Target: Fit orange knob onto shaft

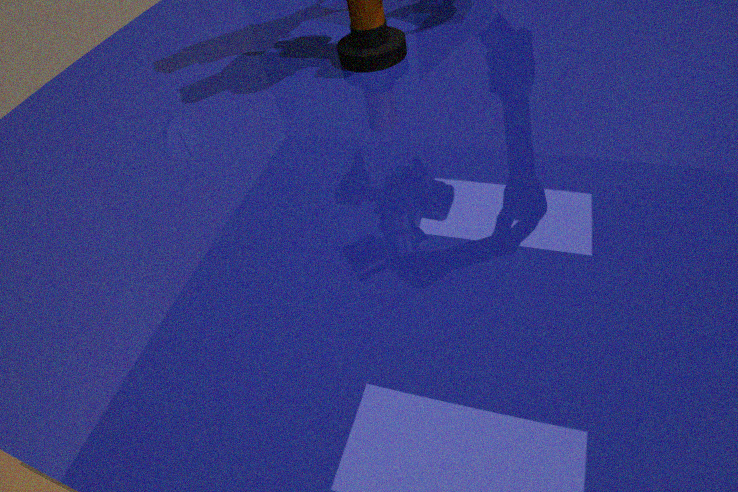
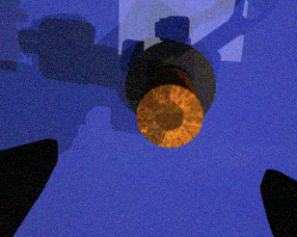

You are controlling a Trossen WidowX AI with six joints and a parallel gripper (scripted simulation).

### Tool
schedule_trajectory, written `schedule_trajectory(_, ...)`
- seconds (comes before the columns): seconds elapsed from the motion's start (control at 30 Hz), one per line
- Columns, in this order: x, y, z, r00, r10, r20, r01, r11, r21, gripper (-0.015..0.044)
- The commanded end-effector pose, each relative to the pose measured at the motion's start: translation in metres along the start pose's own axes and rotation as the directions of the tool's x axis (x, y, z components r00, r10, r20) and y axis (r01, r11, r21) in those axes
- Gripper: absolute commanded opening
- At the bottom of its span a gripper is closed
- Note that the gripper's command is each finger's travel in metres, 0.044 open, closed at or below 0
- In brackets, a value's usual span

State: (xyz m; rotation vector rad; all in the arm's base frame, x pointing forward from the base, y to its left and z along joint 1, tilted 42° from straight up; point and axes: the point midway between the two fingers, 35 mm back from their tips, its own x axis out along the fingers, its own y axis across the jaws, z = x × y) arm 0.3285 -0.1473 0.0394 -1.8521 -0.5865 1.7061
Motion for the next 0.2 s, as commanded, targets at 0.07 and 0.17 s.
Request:
schedule_trajectory(0.07,0.0004,-0.0008,-0.0005,1.0,-0.006,0.02,0.006,1.0,-0.006,0.044)
schedule_trajectory(0.17,0.0004,-0.0008,-0.0005,1.0,-0.006,0.02,0.006,1.0,-0.006,0.044)
